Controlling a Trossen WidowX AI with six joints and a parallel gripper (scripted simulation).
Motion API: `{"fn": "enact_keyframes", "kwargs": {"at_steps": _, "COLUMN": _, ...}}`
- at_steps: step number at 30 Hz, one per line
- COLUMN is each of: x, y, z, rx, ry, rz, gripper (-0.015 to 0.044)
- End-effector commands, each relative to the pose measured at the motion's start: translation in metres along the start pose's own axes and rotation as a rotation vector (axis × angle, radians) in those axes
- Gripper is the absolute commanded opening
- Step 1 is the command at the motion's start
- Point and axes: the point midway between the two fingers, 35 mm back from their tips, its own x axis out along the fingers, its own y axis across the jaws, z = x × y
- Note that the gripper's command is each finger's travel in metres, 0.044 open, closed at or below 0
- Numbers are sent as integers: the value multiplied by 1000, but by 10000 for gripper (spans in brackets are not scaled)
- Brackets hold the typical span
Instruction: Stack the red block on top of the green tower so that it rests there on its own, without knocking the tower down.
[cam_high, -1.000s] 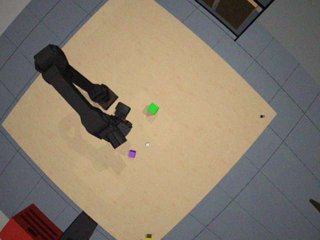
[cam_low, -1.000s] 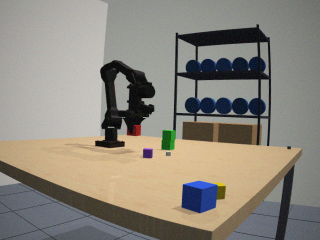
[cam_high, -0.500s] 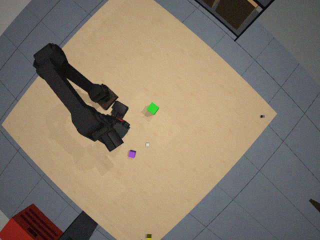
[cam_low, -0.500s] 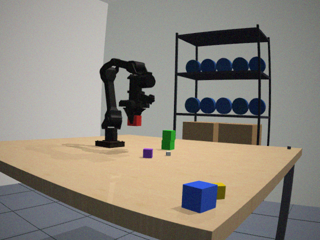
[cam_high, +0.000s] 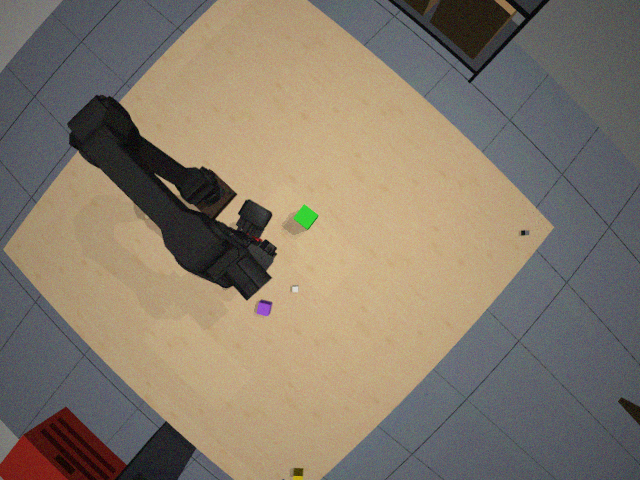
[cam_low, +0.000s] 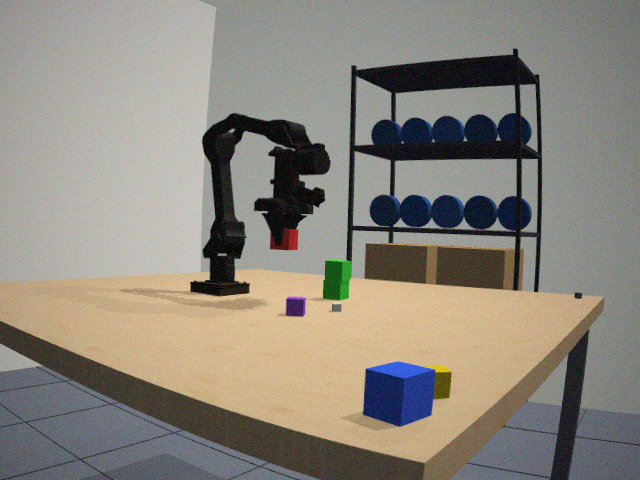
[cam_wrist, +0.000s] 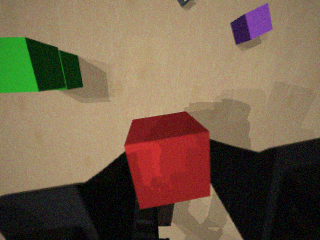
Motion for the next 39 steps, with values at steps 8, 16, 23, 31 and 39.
{"fn": "enact_keyframes", "kwargs": {"at_steps": 8, "x": -5, "y": 38, "z": 39, "rx": 4, "ry": -16, "rz": 4, "gripper": 0}}
{"fn": "enact_keyframes", "kwargs": {"at_steps": 16, "x": -4, "y": 72, "z": 61, "rx": 4, "ry": -17, "rz": 7, "gripper": 0}}
{"fn": "enact_keyframes", "kwargs": {"at_steps": 23, "x": -3, "y": 105, "z": 76, "rx": 3, "ry": -20, "rz": 10, "gripper": 0}}
{"fn": "enact_keyframes", "kwargs": {"at_steps": 31, "x": -2, "y": 128, "z": 83, "rx": 3, "ry": -18, "rz": 13, "gripper": 0}}
{"fn": "enact_keyframes", "kwargs": {"at_steps": 39, "x": 0, "y": 128, "z": 82, "rx": 3, "ry": -18, "rz": 13, "gripper": 0}}
